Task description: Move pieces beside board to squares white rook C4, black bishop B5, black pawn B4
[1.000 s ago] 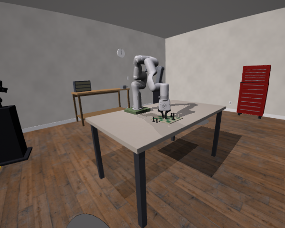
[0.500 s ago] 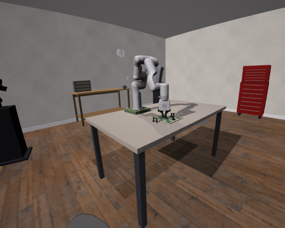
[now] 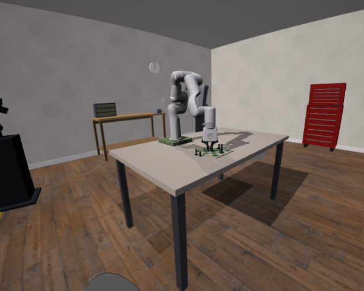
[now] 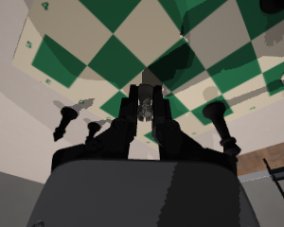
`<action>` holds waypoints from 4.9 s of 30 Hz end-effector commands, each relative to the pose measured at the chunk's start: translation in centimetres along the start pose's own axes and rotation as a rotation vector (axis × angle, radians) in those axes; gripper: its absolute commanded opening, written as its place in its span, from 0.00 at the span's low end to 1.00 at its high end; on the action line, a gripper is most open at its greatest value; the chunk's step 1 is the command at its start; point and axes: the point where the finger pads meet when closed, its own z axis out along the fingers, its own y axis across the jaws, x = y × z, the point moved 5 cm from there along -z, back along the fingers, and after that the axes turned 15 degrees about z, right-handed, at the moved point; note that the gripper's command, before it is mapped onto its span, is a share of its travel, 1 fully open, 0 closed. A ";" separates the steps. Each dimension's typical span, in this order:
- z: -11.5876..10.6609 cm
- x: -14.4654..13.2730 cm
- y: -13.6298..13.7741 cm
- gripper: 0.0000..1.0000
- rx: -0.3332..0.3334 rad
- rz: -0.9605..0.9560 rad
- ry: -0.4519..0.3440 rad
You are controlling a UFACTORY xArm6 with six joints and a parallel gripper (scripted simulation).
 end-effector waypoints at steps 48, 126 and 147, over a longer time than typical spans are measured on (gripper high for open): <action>0.1 -0.1 0.1 0.07 -0.003 0.000 -0.002; -8.9 -0.1 0.1 1.00 -0.003 0.002 -0.002; -8.8 -3.2 -3.3 1.00 -0.007 0.854 0.005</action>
